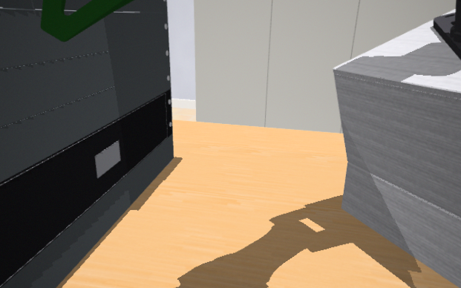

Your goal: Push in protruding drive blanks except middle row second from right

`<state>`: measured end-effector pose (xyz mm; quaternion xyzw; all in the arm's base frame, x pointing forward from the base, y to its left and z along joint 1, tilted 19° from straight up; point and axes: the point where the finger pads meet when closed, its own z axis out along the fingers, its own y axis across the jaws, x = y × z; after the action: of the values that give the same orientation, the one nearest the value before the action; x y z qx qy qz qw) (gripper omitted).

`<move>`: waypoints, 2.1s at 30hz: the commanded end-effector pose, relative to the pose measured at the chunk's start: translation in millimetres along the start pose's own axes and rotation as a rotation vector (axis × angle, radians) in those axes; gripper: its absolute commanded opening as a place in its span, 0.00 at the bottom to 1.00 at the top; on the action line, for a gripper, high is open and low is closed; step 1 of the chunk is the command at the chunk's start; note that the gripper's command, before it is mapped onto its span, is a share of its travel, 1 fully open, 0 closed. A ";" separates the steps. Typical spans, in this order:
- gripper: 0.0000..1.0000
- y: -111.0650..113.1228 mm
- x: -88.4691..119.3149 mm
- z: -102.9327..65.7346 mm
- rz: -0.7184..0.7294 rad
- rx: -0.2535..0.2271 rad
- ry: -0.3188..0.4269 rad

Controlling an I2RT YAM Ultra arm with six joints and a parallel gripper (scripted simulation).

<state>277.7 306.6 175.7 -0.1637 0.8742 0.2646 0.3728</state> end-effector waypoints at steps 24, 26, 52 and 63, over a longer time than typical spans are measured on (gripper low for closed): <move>1.00 133.4 -241.4 -265.5 -0.467 -0.306 -1.000; 1.00 121.7 -250.7 -270.3 -0.525 -0.254 -1.039; 1.00 13.3 -312.7 -364.0 -1.324 0.500 -1.303; 1.00 -95.4 -315.8 -368.2 -1.349 0.819 -1.110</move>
<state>318.6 59.2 599.1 -0.3384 0.3183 -0.2655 0.8448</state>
